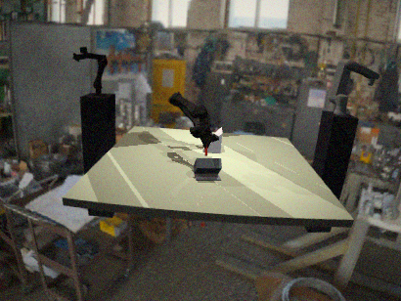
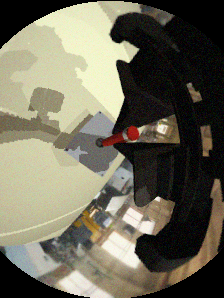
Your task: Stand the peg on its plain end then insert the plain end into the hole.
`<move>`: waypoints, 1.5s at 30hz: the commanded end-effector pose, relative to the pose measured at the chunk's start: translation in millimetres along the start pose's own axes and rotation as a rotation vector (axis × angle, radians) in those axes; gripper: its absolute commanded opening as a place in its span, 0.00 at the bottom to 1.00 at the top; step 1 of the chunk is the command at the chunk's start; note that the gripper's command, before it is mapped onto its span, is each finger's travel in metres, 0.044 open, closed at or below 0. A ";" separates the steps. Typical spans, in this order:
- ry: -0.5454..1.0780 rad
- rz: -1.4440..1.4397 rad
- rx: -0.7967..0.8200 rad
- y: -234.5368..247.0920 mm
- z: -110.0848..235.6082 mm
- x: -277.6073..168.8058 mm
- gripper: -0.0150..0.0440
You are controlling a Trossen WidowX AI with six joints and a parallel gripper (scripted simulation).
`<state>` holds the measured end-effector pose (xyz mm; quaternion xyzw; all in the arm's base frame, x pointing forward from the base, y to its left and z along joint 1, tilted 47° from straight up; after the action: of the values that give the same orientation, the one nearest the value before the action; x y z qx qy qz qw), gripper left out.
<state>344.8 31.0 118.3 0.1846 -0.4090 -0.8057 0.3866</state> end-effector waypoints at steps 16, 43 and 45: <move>0.004 -0.007 -0.001 -2.7 -14.8 1.1 0.25; 0.000 -0.015 0.002 -2.4 -24.2 2.1 0.25; 0.000 -0.015 0.002 -2.7 -24.7 1.8 0.25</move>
<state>357.2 17.7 102.1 0.1880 -0.4083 -0.8078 0.3813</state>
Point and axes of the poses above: the point midway between the two fingers, 35 mm back from their tips, its own z axis back along the fingers, its own y axis across the jaws, x = y × z, the point moved 5 cm from there along z, back along the fingers, and after that the axes turned 15 degrees about -z, right-handed, at the moved point
